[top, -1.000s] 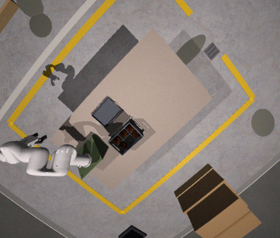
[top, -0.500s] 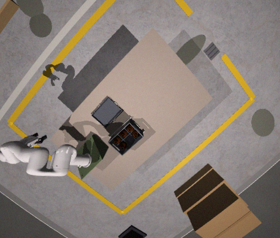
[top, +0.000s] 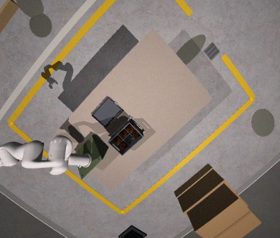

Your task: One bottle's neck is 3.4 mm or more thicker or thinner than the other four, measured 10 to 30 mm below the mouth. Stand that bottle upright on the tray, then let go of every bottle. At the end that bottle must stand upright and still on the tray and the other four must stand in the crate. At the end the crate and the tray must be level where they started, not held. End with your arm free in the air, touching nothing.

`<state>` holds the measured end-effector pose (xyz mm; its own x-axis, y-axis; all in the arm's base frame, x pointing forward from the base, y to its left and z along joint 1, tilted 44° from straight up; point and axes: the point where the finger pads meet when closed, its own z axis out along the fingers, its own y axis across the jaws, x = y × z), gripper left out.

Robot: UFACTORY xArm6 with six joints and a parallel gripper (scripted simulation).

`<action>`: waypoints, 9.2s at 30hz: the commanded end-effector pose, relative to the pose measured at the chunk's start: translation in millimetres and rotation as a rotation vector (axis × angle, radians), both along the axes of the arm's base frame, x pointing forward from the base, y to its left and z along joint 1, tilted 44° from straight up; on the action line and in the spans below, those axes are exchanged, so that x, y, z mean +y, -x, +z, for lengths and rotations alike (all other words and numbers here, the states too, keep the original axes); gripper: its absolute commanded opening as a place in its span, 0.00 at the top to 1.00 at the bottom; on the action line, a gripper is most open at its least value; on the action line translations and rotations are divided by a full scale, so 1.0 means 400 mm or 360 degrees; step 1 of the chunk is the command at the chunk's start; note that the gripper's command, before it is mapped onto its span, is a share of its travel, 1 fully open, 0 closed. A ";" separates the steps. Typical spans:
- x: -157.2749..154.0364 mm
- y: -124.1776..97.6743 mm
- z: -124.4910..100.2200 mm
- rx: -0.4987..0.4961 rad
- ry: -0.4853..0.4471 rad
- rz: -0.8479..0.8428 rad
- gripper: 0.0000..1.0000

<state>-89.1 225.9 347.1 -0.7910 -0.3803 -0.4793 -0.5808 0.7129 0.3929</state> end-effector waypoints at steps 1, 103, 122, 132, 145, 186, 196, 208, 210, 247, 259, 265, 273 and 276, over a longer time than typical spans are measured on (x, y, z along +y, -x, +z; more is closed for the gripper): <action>-0.036 0.107 -0.014 0.0072 0.0056 0.0076 0.00; -1.555 -0.413 -0.619 -0.0295 0.0462 0.0313 0.00; -1.454 -0.794 -0.774 -0.0233 0.0192 0.0272 0.00; -1.332 -0.977 -0.866 -0.0137 0.0040 0.0256 0.00; -1.136 -1.149 -0.980 0.0034 -0.0121 0.0242 0.00; -1.046 -1.200 -1.027 0.0118 -0.0175 0.0237 1.00; -1.046 -1.200 -1.027 0.0118 -0.0175 0.0237 1.00; -1.046 -1.200 -1.027 0.0118 -0.0175 0.0237 0.35; -1.046 -1.200 -1.027 0.0118 -0.0175 0.0237 0.35; -1.043 -1.200 -1.030 0.0117 -0.0175 0.0237 0.35; -1.031 -1.202 -1.042 0.0115 -0.0174 0.0237 0.35; -1.019 -1.203 -1.055 0.0115 -0.0174 0.0237 0.35; -1.004 -1.204 -1.071 0.0115 -0.0174 0.0237 0.35; -0.997 -1.205 -1.078 0.0115 -0.0174 0.0237 0.35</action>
<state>391.7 -174.0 -82.1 -0.7642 -0.4443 -0.4675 -0.6438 0.5699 0.5107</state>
